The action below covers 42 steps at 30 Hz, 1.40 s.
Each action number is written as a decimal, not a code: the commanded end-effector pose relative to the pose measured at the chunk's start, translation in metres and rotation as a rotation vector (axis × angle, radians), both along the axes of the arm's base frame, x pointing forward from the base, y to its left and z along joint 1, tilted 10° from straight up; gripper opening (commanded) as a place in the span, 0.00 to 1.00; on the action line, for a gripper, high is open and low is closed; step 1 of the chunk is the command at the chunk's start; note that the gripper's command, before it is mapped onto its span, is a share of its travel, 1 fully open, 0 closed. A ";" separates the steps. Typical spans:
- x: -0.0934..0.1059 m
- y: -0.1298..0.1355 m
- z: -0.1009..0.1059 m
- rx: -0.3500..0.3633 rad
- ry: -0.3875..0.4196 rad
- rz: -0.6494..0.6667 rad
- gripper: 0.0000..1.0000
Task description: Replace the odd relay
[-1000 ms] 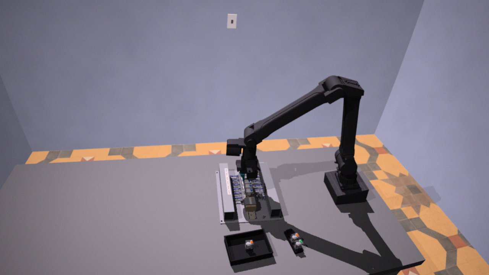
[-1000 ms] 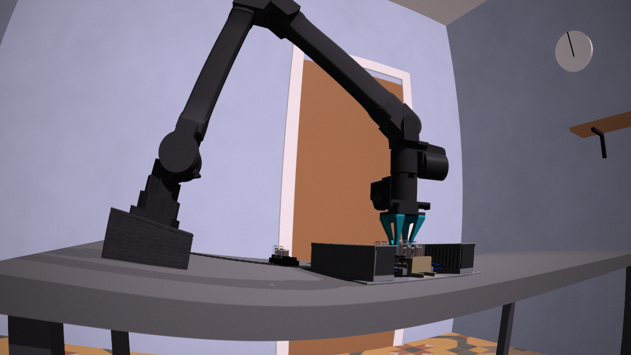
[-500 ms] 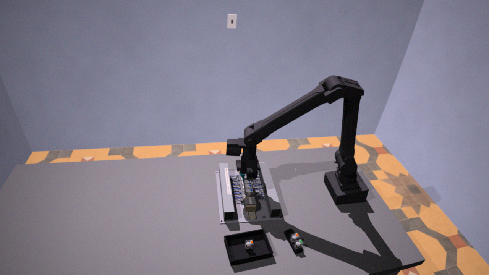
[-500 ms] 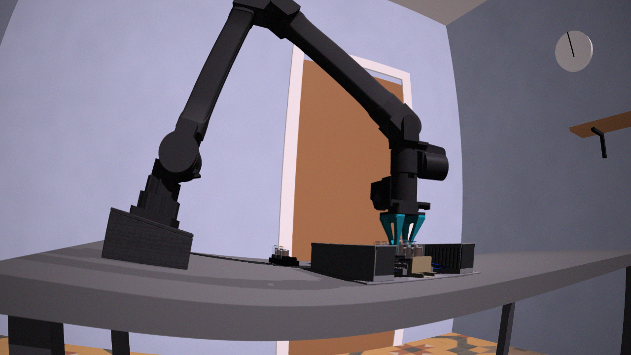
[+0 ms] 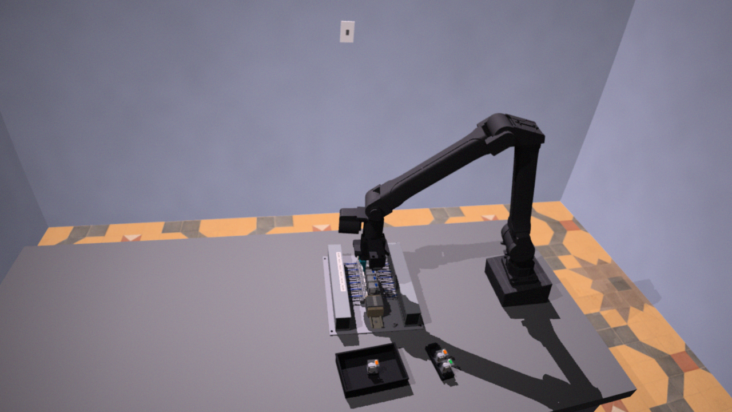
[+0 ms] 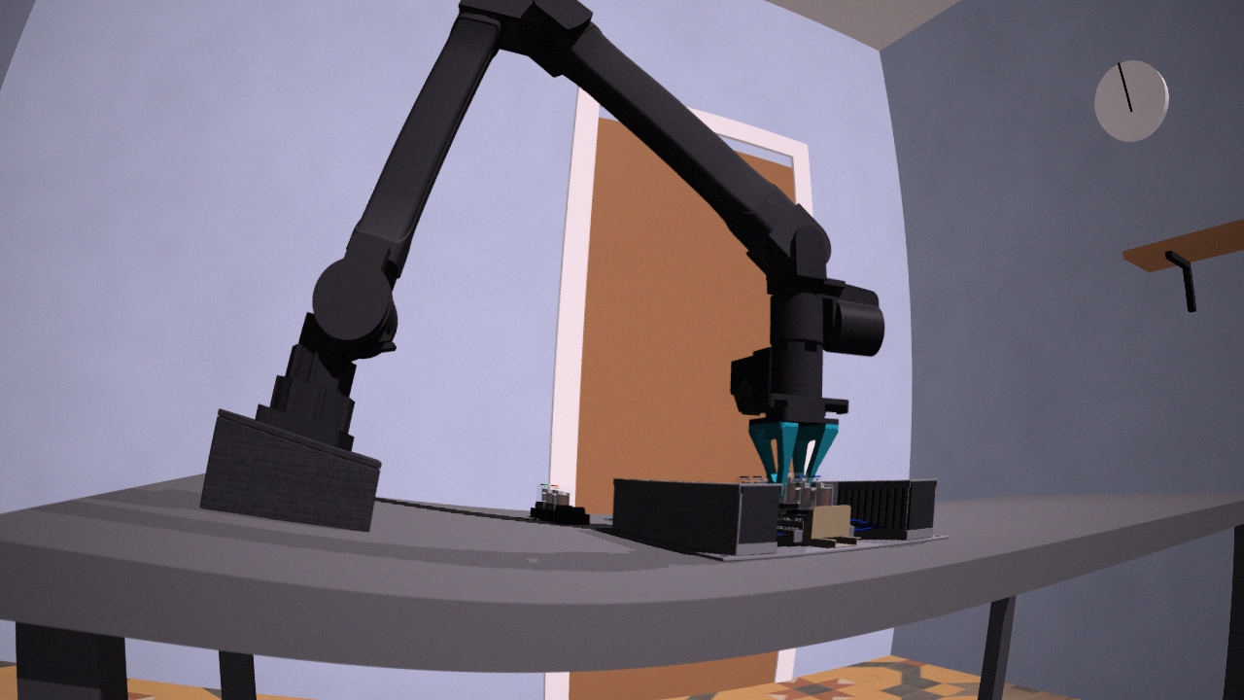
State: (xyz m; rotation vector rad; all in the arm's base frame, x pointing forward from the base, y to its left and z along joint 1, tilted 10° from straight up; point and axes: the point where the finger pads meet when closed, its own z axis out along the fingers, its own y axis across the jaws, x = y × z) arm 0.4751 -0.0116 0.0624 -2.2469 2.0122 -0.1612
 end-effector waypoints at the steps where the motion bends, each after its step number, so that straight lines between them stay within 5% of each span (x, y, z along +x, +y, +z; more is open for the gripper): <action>1: 0.008 0.004 0.000 0.004 -0.018 0.002 0.00; 42: 0.007 0.004 -0.007 0.005 -0.012 0.002 0.00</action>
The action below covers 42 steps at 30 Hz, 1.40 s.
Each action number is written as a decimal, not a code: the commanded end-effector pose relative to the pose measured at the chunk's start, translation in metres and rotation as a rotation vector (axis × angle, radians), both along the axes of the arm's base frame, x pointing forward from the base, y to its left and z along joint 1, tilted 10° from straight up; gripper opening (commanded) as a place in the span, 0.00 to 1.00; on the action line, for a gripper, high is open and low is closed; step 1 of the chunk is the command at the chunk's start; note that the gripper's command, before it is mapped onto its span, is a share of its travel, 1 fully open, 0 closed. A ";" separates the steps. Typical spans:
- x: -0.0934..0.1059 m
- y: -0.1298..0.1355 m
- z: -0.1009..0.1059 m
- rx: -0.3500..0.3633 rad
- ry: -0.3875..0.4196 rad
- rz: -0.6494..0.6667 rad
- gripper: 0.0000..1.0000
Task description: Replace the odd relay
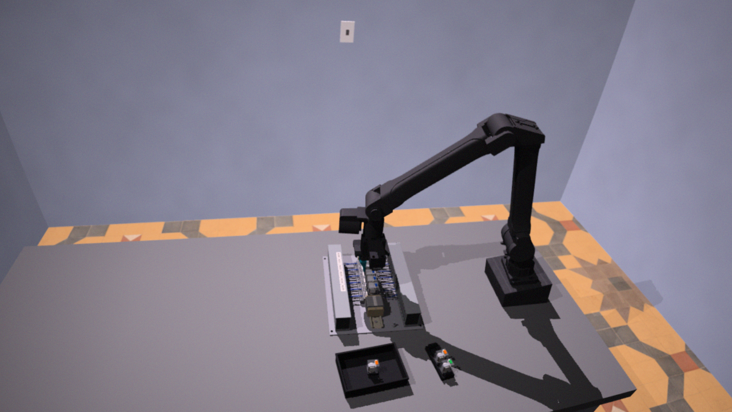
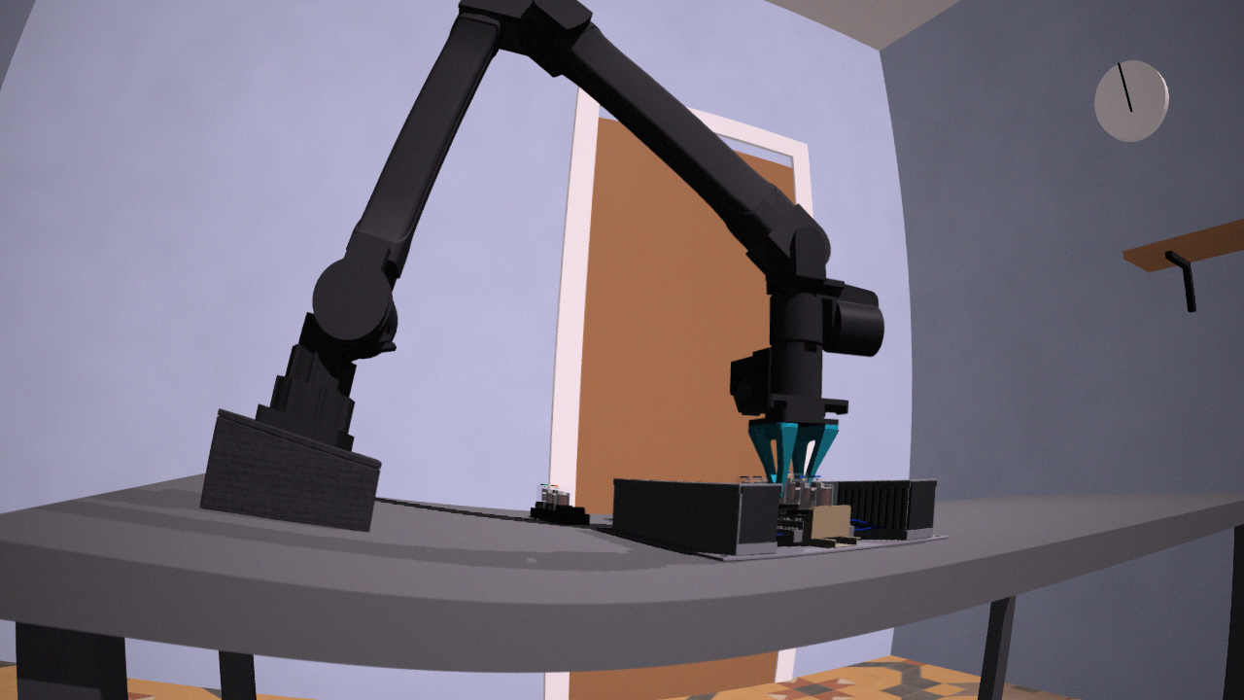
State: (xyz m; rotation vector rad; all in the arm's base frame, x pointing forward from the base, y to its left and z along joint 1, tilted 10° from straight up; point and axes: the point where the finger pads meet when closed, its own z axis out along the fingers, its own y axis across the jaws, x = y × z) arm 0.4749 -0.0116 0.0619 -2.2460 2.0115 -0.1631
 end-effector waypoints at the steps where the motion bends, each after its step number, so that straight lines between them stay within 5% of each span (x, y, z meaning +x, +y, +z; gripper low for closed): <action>1: 0.007 0.004 -0.007 0.005 -0.010 0.002 0.00; 42: 0.007 0.005 -0.012 0.005 -0.009 0.002 0.00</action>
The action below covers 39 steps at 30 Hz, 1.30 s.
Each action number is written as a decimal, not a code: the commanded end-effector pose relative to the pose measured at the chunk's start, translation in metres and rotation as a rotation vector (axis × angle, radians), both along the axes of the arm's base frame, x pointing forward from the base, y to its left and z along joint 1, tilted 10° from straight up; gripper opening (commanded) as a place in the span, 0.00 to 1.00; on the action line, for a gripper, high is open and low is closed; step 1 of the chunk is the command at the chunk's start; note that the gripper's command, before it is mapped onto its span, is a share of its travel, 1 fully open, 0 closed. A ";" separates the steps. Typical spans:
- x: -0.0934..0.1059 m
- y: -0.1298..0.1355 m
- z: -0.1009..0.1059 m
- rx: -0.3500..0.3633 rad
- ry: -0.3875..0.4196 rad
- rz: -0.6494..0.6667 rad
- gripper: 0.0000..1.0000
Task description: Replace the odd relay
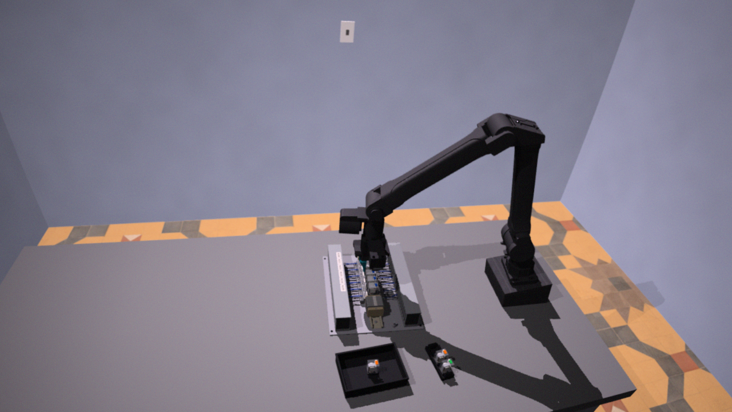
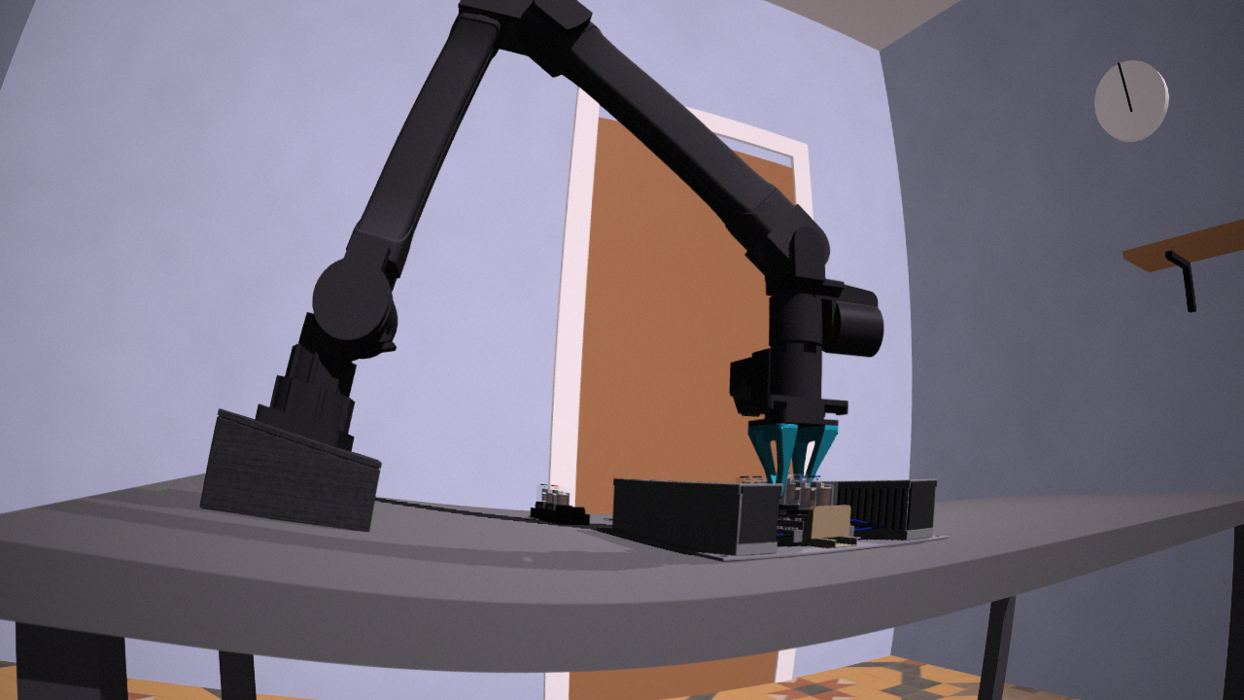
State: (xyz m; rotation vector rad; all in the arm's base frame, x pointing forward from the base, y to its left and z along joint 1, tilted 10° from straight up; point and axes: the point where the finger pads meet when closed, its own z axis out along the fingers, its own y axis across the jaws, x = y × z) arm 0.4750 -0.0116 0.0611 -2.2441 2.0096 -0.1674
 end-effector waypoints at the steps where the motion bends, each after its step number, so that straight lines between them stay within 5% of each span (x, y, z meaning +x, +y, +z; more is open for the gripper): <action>1: 0.007 0.005 -0.011 0.005 -0.006 0.002 0.00; 39: 0.011 0.005 -0.014 0.005 -0.012 0.003 0.00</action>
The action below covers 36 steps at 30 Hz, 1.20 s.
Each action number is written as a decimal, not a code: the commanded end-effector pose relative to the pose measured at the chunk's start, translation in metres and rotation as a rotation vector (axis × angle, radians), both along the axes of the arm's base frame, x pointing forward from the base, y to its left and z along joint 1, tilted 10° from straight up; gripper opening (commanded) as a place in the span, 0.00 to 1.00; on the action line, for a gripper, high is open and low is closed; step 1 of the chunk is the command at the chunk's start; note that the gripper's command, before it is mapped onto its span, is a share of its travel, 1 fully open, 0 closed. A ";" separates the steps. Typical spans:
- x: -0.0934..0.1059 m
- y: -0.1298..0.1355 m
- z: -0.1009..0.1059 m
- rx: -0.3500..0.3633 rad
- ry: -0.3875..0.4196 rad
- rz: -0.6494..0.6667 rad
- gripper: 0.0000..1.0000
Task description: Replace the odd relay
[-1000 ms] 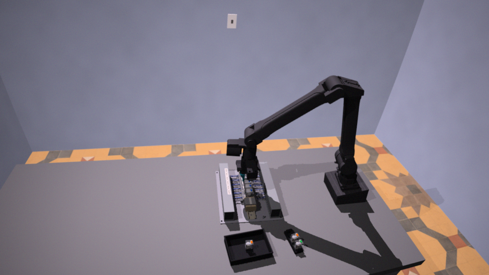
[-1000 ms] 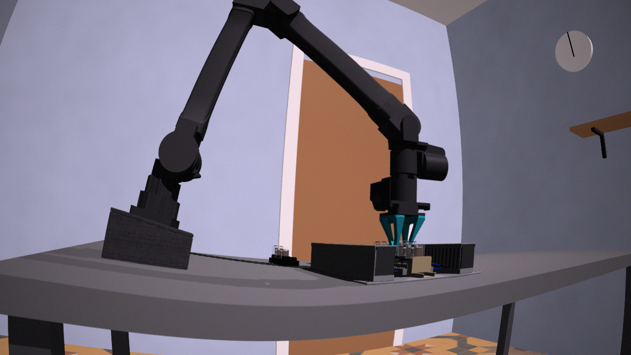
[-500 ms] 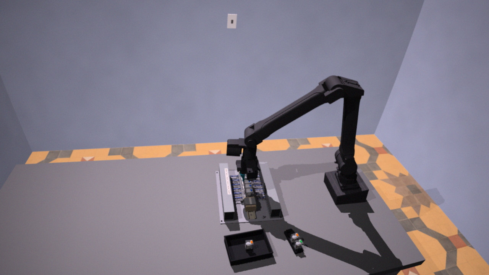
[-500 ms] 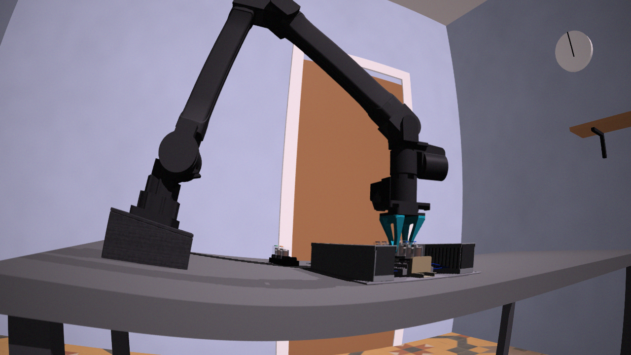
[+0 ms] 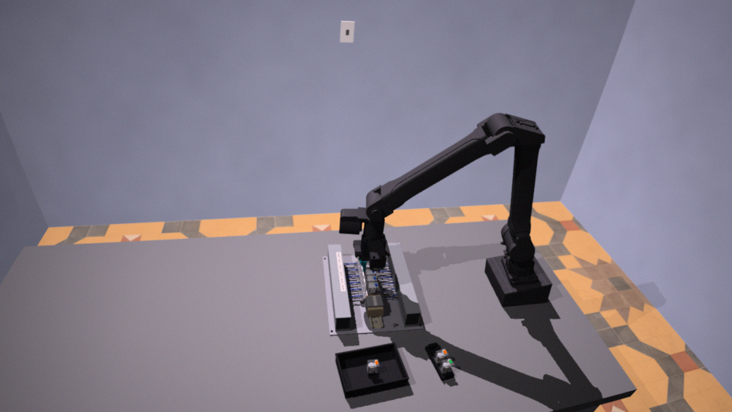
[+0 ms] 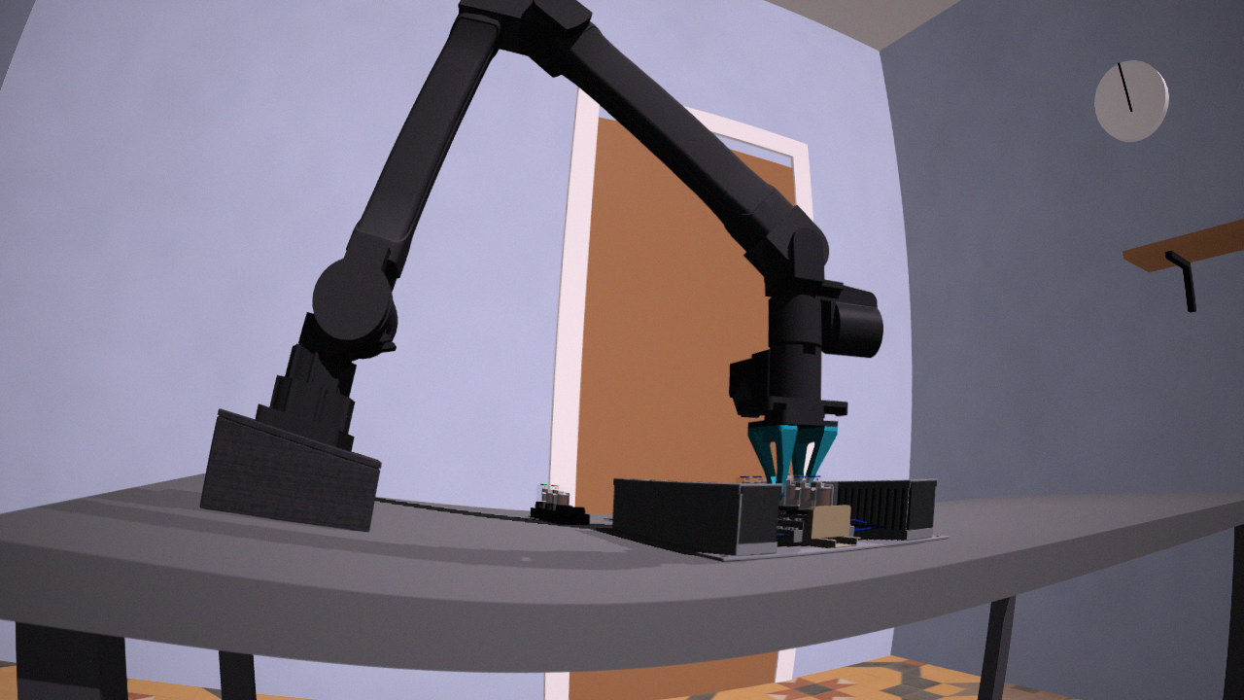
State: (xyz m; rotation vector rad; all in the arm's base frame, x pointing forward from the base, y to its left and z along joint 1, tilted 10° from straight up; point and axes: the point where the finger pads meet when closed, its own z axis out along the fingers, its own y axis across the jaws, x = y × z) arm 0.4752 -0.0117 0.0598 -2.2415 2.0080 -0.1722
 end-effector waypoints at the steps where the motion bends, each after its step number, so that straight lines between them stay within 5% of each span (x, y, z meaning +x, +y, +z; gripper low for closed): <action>1: 0.011 0.005 -0.012 0.005 -0.008 0.004 0.00; 36: 0.012 0.006 -0.017 0.005 -0.010 0.005 0.00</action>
